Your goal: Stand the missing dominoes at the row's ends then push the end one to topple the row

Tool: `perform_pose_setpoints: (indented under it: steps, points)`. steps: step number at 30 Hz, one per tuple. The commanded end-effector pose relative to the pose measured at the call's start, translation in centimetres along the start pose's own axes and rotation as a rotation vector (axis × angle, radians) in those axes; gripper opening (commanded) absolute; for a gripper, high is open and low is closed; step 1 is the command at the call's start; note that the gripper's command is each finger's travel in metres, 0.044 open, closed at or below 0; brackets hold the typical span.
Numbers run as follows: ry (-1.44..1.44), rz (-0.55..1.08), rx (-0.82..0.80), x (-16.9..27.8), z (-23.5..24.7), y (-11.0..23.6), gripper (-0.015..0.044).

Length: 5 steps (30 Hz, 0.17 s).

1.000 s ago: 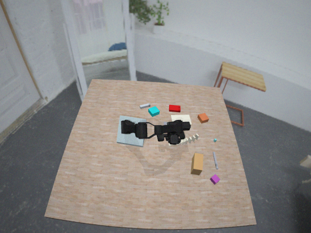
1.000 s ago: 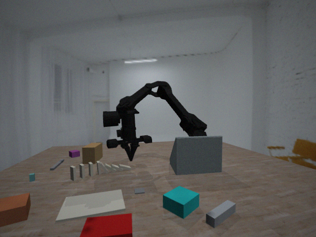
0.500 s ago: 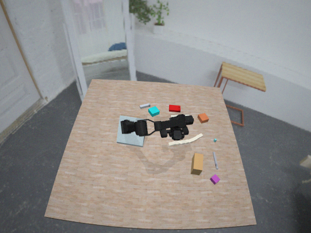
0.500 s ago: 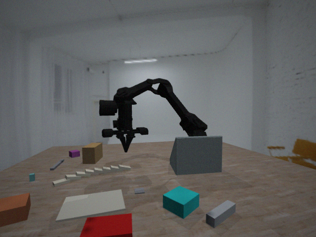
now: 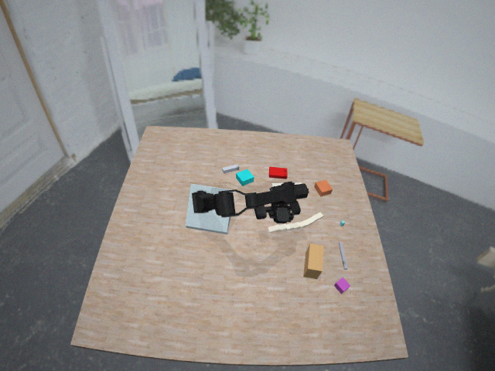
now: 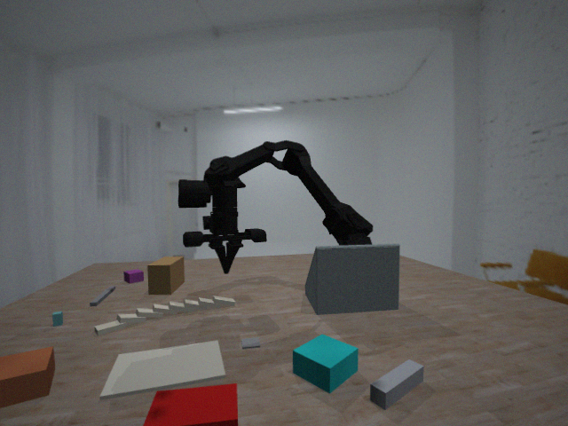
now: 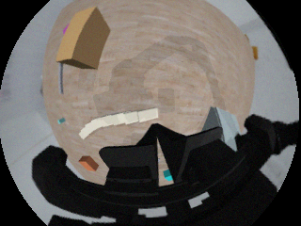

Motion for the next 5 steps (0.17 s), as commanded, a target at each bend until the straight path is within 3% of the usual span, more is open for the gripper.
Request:
perform_pose_setpoints:
  steps: [1,5]
  points:
    - [-0.002,0.004,0.001,0.03,0.00,0.03,0.0000]
    - [-0.002,0.004,0.001,0.03,0.00,0.03,0.0000]
Point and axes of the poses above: the point midway between the two fingers, 35 mm back from their tips, its own y axis back along the fingers, its own z axis across the jaws, x = y × z, the point moved 7 cm from there along y, back along the fingers, and after that the axes turned 6 degrees about -y, right-handed, at the moved point
